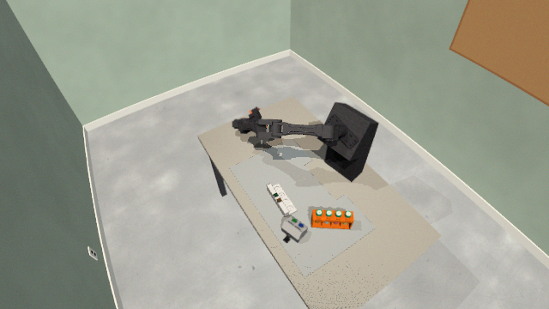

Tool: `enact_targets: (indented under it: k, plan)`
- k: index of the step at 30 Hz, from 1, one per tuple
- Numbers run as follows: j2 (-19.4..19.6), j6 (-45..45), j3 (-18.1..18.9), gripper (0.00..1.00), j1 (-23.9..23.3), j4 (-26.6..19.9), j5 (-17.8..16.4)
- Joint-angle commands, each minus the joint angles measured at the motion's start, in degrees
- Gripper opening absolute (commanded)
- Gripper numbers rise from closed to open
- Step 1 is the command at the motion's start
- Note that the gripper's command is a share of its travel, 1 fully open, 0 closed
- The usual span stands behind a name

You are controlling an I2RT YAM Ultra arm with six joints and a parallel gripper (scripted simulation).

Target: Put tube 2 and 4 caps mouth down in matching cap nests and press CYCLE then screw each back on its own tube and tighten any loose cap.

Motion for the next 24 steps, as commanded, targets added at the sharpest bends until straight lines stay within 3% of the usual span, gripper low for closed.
enact_targets:
  k: [1, 17, 18, 24]
  plan:
    - [-0.35, 0.01, 0.12, 1.00, -0.48, -0.02, 0.10]
    - [-0.35, 0.01, 0.12, 1.00, -0.48, -0.02, 0.10]
    - [-0.35, 0.01, 0.12, 0.49, -0.25, -0.02, 0.06]
    - [-0.35, 0.01, 0.12, 0.49, -0.25, -0.02, 0.06]
